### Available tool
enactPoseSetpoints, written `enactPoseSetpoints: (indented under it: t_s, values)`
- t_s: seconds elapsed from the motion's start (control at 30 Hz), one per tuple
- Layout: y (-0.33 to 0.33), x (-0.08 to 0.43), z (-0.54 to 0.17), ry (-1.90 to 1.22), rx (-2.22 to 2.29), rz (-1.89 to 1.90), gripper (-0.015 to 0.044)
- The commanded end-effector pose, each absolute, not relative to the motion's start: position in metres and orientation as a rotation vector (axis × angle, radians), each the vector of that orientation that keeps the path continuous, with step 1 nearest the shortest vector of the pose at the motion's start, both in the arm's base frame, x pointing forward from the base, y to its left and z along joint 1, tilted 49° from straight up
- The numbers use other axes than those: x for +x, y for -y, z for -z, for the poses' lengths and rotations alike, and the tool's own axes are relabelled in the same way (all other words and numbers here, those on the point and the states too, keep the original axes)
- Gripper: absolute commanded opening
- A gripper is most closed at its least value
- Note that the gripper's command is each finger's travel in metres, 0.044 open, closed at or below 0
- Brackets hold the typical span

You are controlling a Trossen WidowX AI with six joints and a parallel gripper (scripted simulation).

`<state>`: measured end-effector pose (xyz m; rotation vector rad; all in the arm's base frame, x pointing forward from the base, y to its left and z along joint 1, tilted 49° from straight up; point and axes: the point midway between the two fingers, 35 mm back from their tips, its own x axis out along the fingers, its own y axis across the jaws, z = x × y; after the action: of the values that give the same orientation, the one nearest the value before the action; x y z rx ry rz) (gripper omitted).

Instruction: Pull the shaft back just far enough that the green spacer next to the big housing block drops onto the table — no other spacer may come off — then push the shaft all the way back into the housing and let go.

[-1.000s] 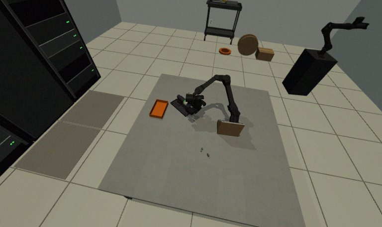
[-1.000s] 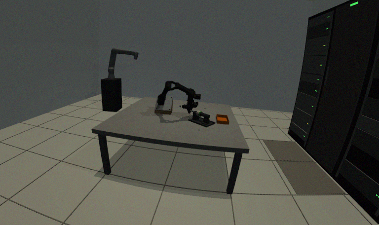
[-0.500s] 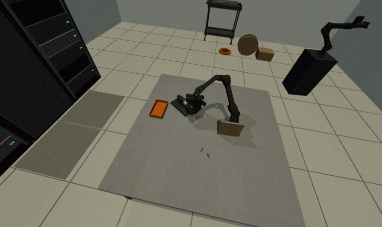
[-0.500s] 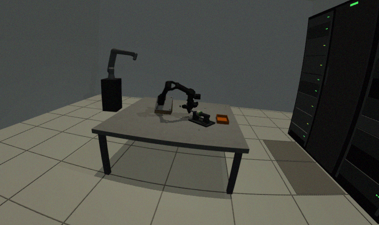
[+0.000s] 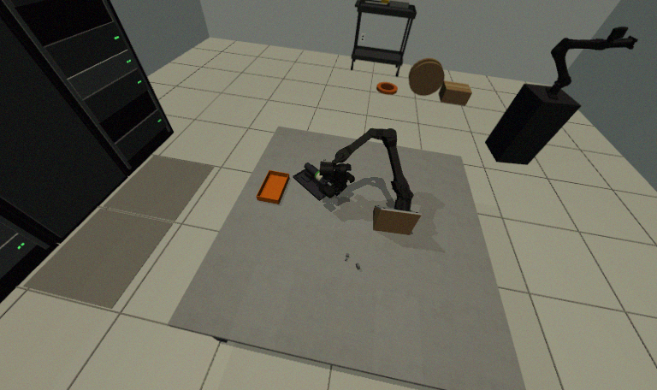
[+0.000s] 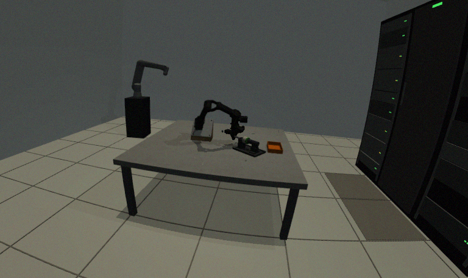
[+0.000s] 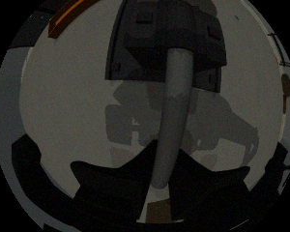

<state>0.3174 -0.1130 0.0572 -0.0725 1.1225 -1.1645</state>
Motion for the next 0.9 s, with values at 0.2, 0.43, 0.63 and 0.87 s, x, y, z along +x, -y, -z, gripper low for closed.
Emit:
enactPoseSetpoints:
  t_s: [0.2, 0.43, 0.63, 0.87]
  values:
    - [0.112, 0.3161, -0.0562, -1.124, -0.069, 1.164, 0.0]
    - [0.1117, 0.3156, -0.0558, -1.124, -0.069, 1.164, 0.0]
    - [0.1114, 0.3152, -0.0555, -1.124, -0.069, 1.164, 0.0]
    - [0.111, 0.3146, -0.0552, -1.124, -0.069, 1.164, 0.0]
